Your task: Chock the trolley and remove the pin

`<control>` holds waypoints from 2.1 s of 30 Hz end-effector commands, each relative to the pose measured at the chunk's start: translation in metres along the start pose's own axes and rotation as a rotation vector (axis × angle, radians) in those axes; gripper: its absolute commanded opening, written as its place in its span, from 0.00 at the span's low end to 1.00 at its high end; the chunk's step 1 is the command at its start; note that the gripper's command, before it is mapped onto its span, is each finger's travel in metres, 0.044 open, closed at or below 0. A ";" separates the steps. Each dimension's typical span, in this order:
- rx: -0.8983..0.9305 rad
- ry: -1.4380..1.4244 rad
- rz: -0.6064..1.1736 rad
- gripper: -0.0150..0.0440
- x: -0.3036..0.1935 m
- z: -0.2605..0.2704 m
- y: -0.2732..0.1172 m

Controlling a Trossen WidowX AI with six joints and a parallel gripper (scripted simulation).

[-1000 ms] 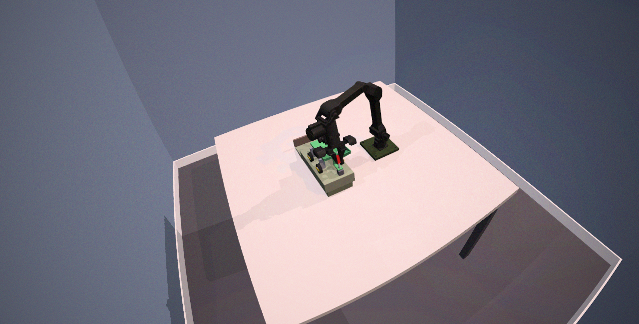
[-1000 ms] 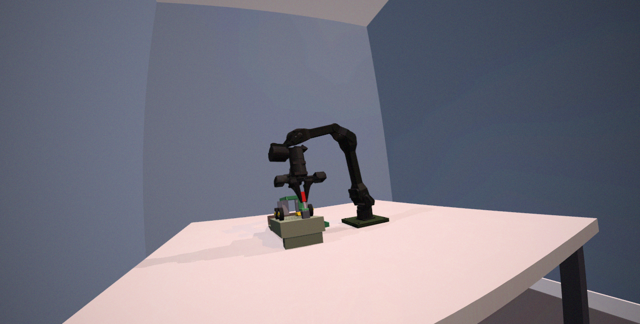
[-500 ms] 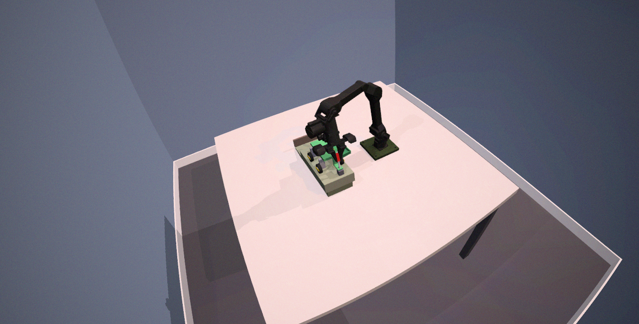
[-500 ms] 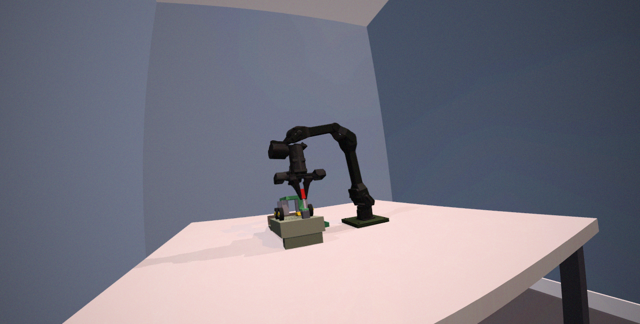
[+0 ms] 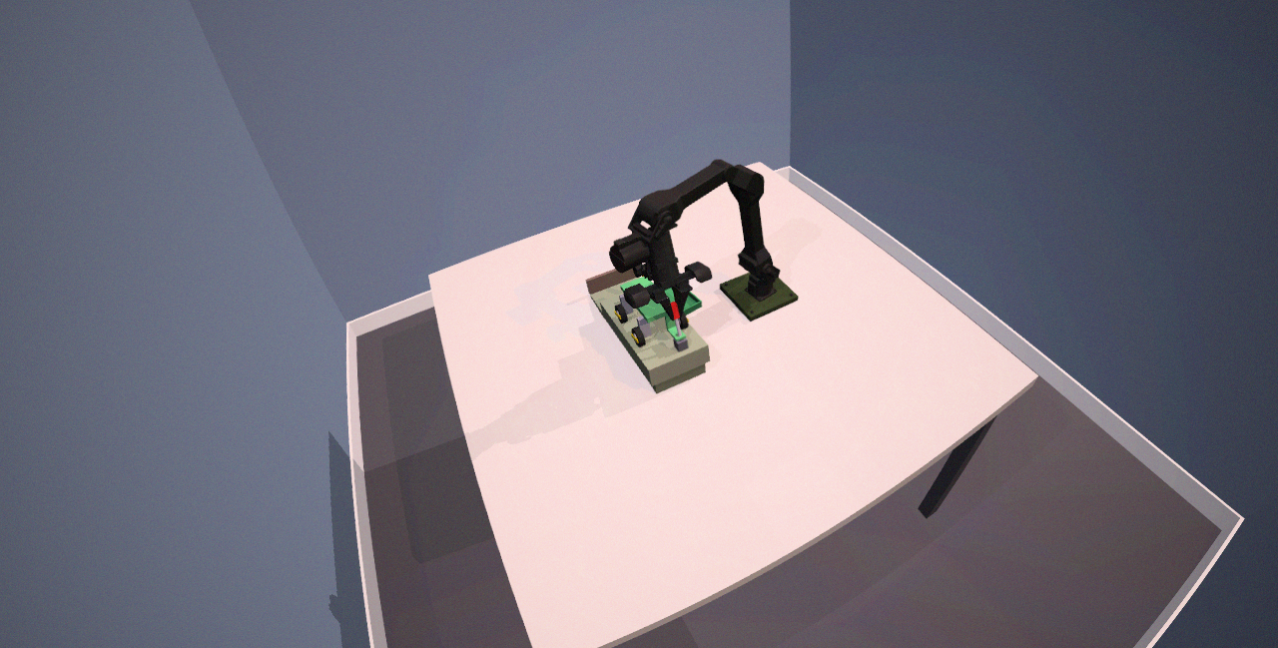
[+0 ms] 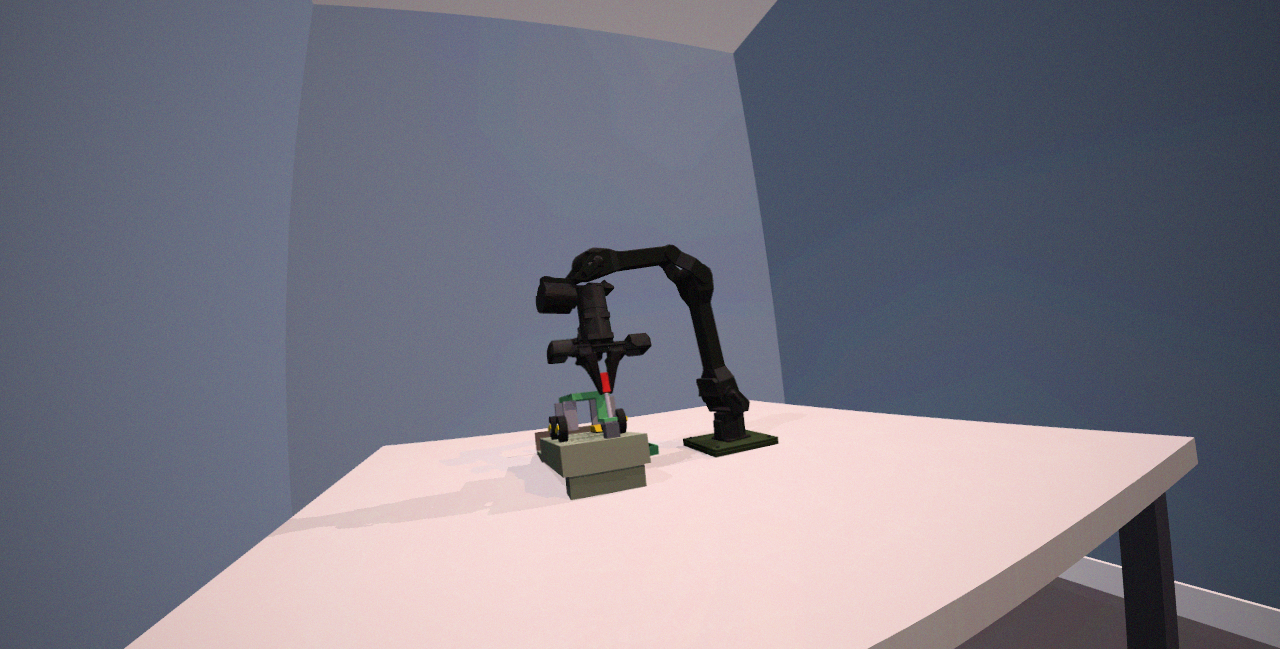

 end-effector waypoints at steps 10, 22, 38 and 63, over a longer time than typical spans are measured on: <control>0.004 -0.008 0.007 0.25 -0.004 0.002 -0.010; 0.004 -0.008 0.008 0.25 -0.016 0.003 -0.010; 0.004 -0.008 0.010 0.25 -0.035 0.001 -0.009; -0.002 -0.006 0.011 0.25 -0.041 -0.078 -0.006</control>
Point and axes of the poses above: the point midway between the two fingers, 35 mm back from their tips, its own y axis out along the fingers, its own z axis across the jaws, x = y × z, the point moved 1 cm from there along -y, back along the fingers, and after that the axes turned 4 degrees about -y, right-handed, at the moved point
